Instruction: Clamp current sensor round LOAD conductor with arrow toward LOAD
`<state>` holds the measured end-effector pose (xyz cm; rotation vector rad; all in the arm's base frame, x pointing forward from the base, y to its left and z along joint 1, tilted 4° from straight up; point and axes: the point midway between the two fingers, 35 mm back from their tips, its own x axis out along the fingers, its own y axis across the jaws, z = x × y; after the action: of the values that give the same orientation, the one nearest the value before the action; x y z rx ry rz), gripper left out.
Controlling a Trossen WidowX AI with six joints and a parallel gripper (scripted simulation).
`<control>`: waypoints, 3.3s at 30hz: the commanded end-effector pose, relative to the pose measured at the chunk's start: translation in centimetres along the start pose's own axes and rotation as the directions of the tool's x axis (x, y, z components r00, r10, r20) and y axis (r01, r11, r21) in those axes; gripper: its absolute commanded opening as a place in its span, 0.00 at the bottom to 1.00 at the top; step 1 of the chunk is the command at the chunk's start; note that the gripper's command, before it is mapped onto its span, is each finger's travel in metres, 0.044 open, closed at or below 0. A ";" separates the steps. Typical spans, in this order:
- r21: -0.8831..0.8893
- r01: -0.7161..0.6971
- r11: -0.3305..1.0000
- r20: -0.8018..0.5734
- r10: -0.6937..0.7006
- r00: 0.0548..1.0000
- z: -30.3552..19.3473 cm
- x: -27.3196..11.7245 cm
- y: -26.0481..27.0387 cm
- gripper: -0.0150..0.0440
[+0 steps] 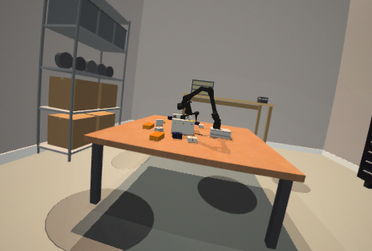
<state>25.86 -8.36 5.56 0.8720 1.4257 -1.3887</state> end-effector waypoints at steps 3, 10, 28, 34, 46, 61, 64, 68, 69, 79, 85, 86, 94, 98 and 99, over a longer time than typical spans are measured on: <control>-0.005 0.019 1.000 0.001 -0.019 1.000 -0.1 -0.4 -0.8 1.00; -0.005 0.019 1.000 0.001 -0.019 1.000 -0.1 -0.4 -0.8 1.00; 0.000 0.000 1.000 0.000 0.000 1.000 0.0 0.0 0.0 0.88; 0.000 0.000 1.000 0.000 0.000 1.000 0.0 0.0 0.0 0.81; 0.000 0.000 1.000 0.000 0.000 1.000 0.0 0.0 0.0 0.47; 0.000 0.000 1.000 0.000 0.000 1.000 0.0 0.0 0.0 0.25; 0.000 0.000 1.000 0.000 0.000 1.000 0.0 0.0 0.0 0.25; 0.000 0.000 1.000 0.000 0.000 1.000 0.0 0.0 0.0 0.25; 0.000 0.000 1.000 0.000 0.000 1.000 0.0 0.0 0.0 0.25; 0.000 0.000 1.000 0.000 0.000 1.000 0.0 0.0 0.0 0.25; 0.000 0.000 1.000 0.000 0.000 1.000 0.0 0.0 0.0 0.25; 0.000 0.000 1.000 0.000 0.000 1.000 0.0 0.0 0.0 0.25; 0.000 0.000 1.000 0.000 0.000 1.000 0.0 0.0 0.0 0.25; 0.000 0.000 1.000 0.000 0.000 1.000 0.0 0.0 0.0 0.25; 0.000 0.000 1.000 0.000 0.000 1.000 0.0 0.0 0.0 0.25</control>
<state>26.32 -8.30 5.28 0.8823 1.4142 -1.3759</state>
